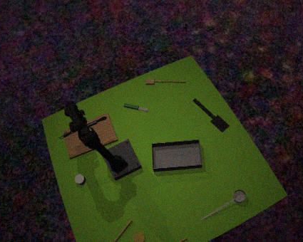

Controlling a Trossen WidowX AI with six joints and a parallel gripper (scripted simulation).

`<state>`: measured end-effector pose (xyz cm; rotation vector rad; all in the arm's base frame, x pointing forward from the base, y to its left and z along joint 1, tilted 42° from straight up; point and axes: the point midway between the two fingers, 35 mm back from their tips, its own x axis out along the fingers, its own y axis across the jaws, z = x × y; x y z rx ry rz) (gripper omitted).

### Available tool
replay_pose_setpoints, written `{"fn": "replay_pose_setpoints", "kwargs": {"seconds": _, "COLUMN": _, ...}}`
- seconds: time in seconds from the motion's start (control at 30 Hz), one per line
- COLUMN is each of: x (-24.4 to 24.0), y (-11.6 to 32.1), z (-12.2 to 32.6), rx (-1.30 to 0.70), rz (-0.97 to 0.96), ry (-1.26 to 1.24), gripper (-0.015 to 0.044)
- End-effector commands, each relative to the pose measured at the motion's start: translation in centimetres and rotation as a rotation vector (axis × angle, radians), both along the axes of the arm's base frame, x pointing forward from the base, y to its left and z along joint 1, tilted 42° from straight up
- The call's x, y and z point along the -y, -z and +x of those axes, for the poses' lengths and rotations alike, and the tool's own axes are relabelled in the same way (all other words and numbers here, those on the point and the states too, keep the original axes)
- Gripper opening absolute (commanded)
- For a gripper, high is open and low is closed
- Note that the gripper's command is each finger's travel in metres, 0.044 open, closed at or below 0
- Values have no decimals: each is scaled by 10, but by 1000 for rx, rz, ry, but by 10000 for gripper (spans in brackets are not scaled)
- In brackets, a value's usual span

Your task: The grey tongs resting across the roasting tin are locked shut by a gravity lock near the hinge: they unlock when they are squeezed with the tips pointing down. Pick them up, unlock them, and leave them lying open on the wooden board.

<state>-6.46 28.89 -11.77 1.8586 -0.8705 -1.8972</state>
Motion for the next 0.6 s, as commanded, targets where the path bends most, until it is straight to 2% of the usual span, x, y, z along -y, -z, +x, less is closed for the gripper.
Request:
{"fn": "replay_pose_setpoints", "kwargs": {"seconds": 0.0, "x": 0, "y": 1, "z": -1, "rx": -5, "rz": -2, "ry": 14, "gripper": -150}}
{"fn": "replay_pose_setpoints", "kwargs": {"seconds": 0.13, "x": 4, "y": 2, "z": 0, "rx": -79, "rz": -17, "ry": 68, "gripper": -150}}
{"fn": "replay_pose_setpoints", "kwargs": {"seconds": 0.57, "x": 8, "y": -2, "z": 10, "rx": -499, "rz": 1, "ry": 404, "gripper": -150}}
